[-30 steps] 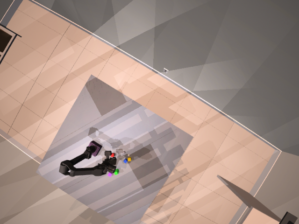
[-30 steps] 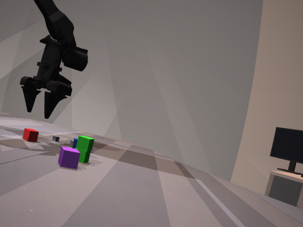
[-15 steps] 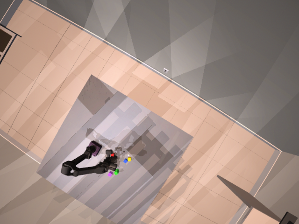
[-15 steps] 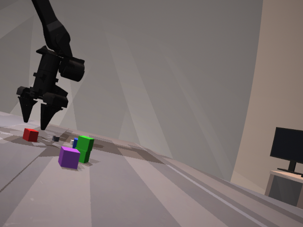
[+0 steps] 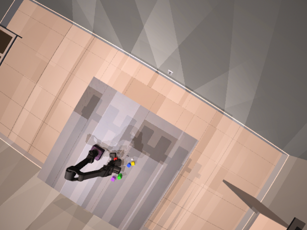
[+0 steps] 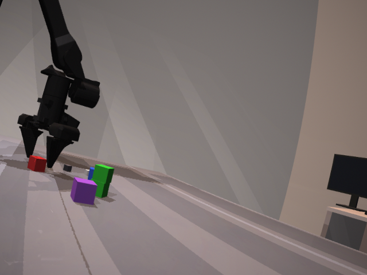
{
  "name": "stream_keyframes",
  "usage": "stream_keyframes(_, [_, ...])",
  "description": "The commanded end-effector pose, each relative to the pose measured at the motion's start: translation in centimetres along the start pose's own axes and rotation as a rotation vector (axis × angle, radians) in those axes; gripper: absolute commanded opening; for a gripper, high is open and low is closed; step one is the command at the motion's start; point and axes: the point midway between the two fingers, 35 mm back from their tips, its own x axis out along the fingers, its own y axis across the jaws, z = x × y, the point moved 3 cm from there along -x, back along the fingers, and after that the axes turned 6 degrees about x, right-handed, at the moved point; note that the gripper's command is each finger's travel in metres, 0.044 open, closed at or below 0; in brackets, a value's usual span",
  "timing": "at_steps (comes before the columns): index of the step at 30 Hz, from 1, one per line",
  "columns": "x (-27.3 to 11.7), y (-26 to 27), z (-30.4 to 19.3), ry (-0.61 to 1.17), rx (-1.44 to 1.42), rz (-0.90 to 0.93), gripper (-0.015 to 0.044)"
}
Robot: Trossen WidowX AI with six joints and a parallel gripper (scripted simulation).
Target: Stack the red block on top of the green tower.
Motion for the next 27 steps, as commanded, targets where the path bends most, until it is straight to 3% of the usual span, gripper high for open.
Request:
stream_keyframes(1, [0.83,0.03,-0.27,0.008,-0.005,-0.002,0.0440])
stream_keyframes(20, [1.00,0.03,-0.29,0.008,-0.005,-0.002,0.0440])
stream_keyframes(27, [1.00,0.03,-0.29,0.008,-0.005,-0.002,0.0256])
